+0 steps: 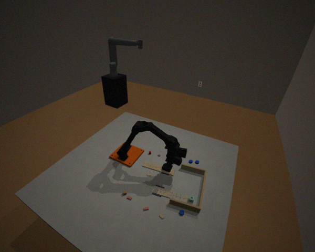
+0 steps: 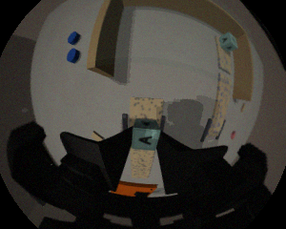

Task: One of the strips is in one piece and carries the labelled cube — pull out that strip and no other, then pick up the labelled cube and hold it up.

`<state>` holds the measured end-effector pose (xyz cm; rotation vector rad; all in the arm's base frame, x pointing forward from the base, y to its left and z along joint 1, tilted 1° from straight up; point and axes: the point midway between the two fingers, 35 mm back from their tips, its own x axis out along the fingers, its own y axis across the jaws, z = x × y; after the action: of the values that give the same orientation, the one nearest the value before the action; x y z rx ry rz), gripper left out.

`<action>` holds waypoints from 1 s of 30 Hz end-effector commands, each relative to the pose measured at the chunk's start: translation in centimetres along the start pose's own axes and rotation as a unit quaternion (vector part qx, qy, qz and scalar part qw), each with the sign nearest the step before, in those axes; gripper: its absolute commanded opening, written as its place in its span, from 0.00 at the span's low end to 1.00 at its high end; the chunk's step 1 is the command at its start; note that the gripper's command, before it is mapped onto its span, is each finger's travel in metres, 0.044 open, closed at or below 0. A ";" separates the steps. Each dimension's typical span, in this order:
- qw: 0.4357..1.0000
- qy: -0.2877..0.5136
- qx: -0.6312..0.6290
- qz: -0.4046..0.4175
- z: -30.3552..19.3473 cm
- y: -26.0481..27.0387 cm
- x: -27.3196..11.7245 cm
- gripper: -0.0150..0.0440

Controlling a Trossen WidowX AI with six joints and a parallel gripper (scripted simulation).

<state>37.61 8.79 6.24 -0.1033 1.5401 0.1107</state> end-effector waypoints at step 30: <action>1.000 -0.002 0.000 0.002 -8.3 -0.8 -4.0 0.25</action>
<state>29.54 6.85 8.39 -0.1040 1.5554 0.1076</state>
